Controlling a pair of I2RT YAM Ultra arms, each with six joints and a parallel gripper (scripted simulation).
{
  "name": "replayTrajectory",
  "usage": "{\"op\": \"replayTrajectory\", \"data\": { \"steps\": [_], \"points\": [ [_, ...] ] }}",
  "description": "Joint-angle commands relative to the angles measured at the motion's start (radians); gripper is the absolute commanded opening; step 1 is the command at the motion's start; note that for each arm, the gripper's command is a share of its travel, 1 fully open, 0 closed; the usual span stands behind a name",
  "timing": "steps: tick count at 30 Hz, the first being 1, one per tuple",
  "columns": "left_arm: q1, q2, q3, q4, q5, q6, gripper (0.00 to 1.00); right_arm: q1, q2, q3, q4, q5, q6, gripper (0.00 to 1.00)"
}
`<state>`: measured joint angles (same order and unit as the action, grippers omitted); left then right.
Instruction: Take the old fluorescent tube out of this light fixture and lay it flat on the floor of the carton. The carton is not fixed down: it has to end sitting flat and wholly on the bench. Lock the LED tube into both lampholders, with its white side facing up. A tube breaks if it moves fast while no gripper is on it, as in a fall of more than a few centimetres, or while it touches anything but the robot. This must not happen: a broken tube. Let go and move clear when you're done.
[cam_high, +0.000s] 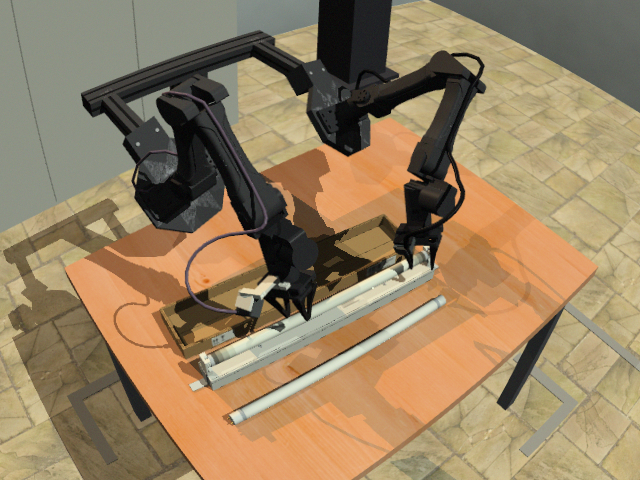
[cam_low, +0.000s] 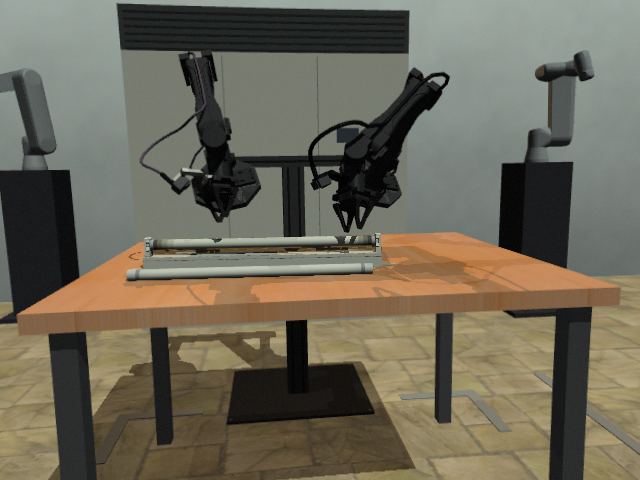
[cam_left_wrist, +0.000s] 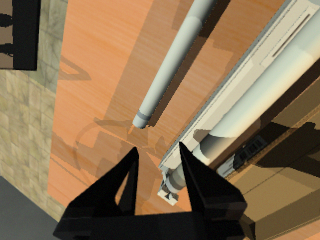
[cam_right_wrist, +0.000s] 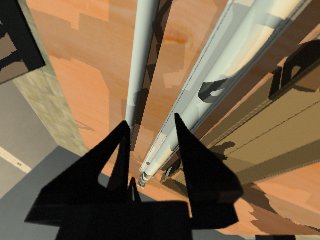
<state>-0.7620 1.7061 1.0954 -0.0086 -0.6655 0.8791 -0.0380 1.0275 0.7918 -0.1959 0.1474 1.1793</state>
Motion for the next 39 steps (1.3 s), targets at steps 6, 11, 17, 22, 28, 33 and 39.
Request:
{"op": "replayTrajectory", "data": {
  "steps": [6,11,17,22,28,33,39],
  "points": [
    [0.173,-0.184,-0.036,-0.016,0.206,-0.294,0.49,0.007,0.021,0.088,0.076,-0.033,-0.382,0.49],
    [0.254,-0.252,-0.028,-0.024,0.289,-0.391,0.49,0.021,0.016,0.113,0.095,-0.064,-0.513,0.49],
    [0.415,-0.393,-0.046,-0.020,0.419,-0.573,0.49,0.045,0.020,0.166,0.148,-0.092,-0.762,0.49],
    [0.550,-0.513,-0.054,-0.001,0.539,-0.729,0.49,0.033,0.028,0.214,0.183,-0.119,-0.977,0.49],
    [0.670,-0.610,-0.054,0.003,0.652,-0.870,0.49,0.029,0.028,0.255,0.209,-0.158,-1.163,0.49],
    [0.756,-0.670,-0.074,-0.033,0.713,-0.939,0.49,0.047,0.034,0.281,0.221,-0.179,-1.253,0.49],
    [0.774,-0.696,-0.018,0.021,0.690,-0.869,0.49,0.051,-0.009,0.296,0.196,-0.178,-1.175,0.49]
  ]
}}
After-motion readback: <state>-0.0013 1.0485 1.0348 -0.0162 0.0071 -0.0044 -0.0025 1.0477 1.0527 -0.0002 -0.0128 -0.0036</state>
